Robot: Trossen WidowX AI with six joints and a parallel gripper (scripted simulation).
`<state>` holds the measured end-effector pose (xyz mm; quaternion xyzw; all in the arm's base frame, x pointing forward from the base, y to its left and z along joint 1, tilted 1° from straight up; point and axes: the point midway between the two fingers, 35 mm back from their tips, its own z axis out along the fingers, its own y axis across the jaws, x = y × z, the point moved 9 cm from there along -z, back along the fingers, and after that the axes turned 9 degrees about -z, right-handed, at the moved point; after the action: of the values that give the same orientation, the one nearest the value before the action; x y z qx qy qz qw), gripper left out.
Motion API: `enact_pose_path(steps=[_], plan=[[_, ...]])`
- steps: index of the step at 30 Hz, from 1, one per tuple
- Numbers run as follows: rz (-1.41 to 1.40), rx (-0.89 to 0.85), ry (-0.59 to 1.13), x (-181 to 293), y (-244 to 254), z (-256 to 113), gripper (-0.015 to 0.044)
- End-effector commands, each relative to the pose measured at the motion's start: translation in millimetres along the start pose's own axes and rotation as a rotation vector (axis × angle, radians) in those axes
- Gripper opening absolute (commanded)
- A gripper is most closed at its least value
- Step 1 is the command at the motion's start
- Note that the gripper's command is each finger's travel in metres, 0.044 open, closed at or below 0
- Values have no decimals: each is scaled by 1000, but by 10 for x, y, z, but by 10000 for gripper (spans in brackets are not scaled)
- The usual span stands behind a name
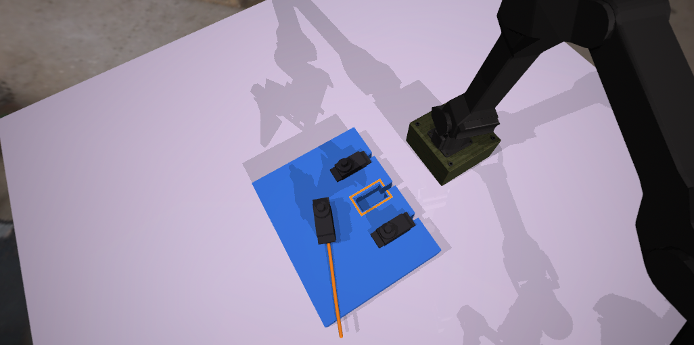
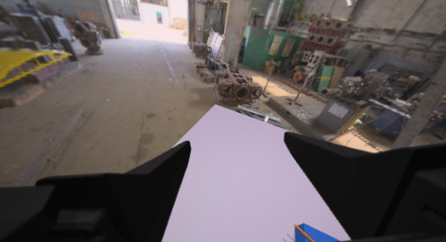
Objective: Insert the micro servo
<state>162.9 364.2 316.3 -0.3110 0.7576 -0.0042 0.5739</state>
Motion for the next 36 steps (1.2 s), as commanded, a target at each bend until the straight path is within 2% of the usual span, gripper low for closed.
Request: enact_pose_path(steps=[1,36], plan=[[62,9,53,98,-138,134,440],[730,210,476,935,-1203,812,440]])
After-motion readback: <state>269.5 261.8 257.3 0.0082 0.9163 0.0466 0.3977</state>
